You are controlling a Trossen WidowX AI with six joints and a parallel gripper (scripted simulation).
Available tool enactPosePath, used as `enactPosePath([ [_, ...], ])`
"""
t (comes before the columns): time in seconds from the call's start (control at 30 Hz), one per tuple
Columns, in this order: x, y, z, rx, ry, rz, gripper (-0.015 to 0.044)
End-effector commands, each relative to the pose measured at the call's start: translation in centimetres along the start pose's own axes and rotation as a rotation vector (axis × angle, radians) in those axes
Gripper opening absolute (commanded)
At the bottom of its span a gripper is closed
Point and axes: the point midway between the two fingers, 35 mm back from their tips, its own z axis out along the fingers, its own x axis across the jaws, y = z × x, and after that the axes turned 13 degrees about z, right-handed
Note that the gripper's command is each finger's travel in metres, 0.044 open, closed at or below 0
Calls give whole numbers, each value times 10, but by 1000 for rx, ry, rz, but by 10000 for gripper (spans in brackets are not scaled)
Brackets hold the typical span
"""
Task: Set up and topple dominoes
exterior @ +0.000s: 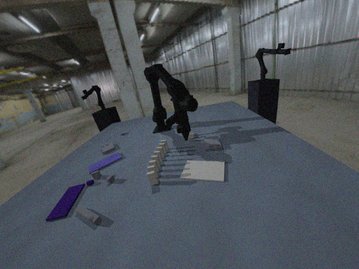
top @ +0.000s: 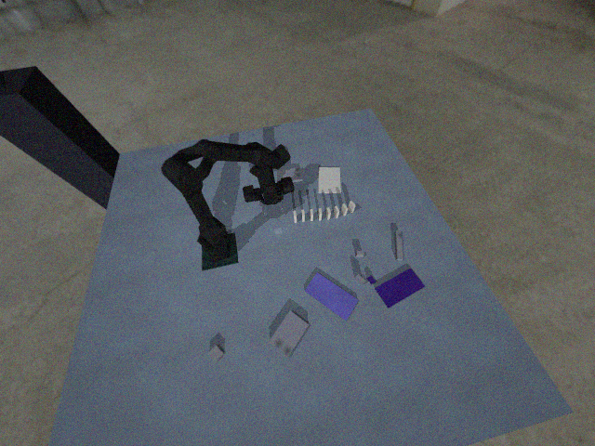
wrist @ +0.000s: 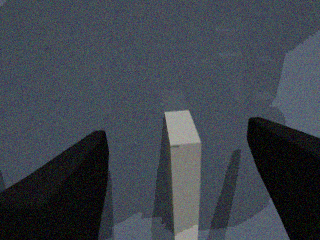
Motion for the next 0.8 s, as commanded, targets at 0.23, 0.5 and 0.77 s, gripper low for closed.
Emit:
enactPosePath([
  [0.23, 0, 1, 1, -6, 1, 3, 28],
  [0.5, 0, 1, 0, -6, 1, 3, 28],
  [0.77, -3, 1, -85, -6, 1, 3, 28],
])
